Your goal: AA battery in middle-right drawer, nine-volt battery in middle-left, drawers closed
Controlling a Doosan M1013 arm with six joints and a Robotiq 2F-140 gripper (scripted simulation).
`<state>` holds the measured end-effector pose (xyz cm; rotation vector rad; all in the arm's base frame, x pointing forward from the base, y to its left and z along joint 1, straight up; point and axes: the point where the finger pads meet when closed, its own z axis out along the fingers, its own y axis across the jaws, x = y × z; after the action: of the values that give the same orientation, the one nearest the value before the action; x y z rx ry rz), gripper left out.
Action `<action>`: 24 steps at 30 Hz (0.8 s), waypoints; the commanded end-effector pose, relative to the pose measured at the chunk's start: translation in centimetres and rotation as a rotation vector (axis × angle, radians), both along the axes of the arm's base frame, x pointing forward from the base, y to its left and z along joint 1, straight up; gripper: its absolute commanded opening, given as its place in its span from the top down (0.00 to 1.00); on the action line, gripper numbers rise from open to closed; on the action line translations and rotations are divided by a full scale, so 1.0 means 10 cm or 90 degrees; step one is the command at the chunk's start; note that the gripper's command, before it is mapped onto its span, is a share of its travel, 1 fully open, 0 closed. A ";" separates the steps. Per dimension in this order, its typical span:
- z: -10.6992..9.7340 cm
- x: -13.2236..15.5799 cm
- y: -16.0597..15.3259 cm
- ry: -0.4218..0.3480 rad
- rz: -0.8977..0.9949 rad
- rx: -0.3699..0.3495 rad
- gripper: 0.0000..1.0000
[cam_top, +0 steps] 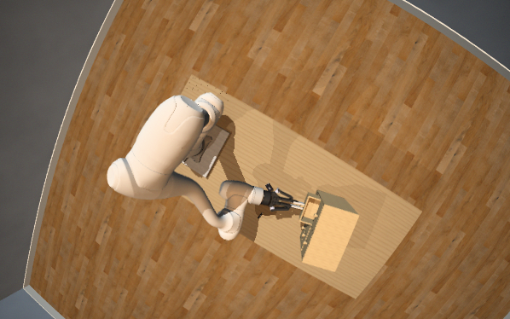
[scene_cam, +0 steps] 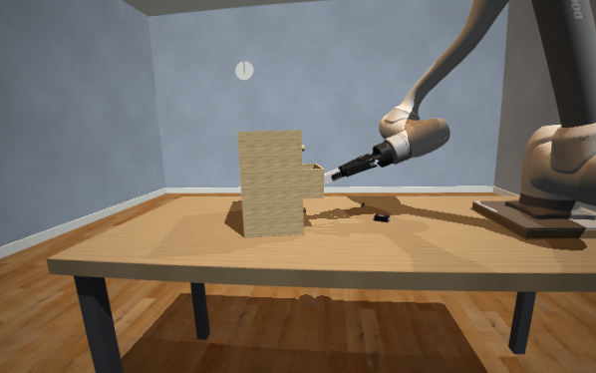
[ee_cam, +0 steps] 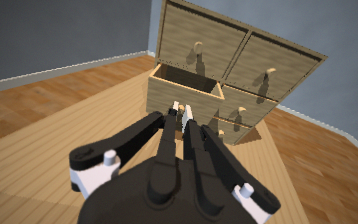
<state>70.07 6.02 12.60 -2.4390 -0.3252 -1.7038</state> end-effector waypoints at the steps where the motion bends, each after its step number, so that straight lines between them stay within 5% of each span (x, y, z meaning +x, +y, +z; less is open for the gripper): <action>1: 0.01 -0.02 0.00 -0.002 0.002 -0.003 0.92; 24: 0.01 -0.02 0.00 -0.002 0.002 -0.003 0.80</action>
<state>70.04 6.02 12.58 -2.4392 -0.3252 -1.7033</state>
